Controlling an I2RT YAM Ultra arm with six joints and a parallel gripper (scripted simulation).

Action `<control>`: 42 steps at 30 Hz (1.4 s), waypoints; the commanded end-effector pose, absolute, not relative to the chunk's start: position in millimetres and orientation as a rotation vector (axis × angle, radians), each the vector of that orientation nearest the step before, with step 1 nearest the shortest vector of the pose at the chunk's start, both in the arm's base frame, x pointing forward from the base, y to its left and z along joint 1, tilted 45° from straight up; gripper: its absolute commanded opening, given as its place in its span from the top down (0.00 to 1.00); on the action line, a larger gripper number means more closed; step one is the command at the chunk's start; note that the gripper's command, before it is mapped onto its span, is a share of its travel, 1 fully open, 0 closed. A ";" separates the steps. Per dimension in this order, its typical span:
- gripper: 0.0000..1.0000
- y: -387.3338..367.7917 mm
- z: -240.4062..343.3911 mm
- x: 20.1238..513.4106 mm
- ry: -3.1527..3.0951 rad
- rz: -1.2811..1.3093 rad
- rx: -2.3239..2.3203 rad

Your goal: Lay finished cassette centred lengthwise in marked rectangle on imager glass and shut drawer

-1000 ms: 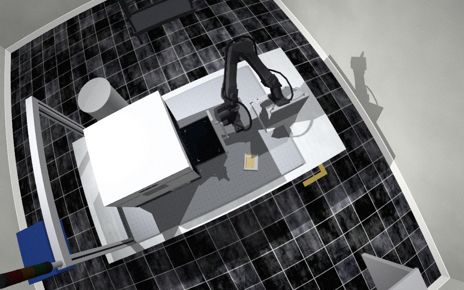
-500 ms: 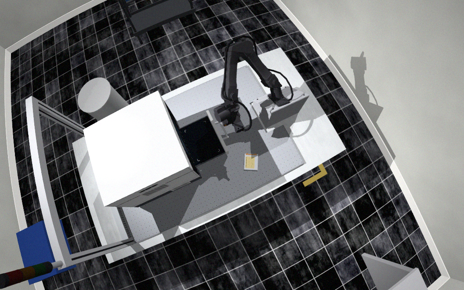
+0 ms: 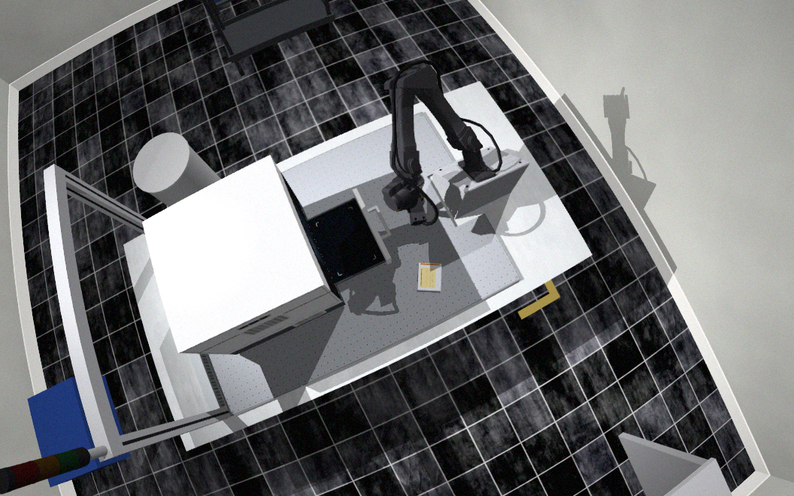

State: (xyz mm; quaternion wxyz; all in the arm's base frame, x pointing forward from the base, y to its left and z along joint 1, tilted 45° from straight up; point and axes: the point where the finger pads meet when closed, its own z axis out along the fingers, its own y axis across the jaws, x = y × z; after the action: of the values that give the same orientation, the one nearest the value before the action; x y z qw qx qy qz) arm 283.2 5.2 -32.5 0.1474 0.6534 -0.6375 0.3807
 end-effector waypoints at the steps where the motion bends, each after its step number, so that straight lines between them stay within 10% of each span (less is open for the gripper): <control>1: 0.65 16.8 -27.5 285.8 -2.067 1.183 1.696; 42: 0.65 15.5 -29.6 284.2 -2.950 1.217 0.210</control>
State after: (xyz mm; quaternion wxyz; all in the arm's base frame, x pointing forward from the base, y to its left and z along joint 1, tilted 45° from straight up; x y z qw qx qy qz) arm 280.7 8.9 -30.9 -0.0136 0.1249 -0.9141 0.3855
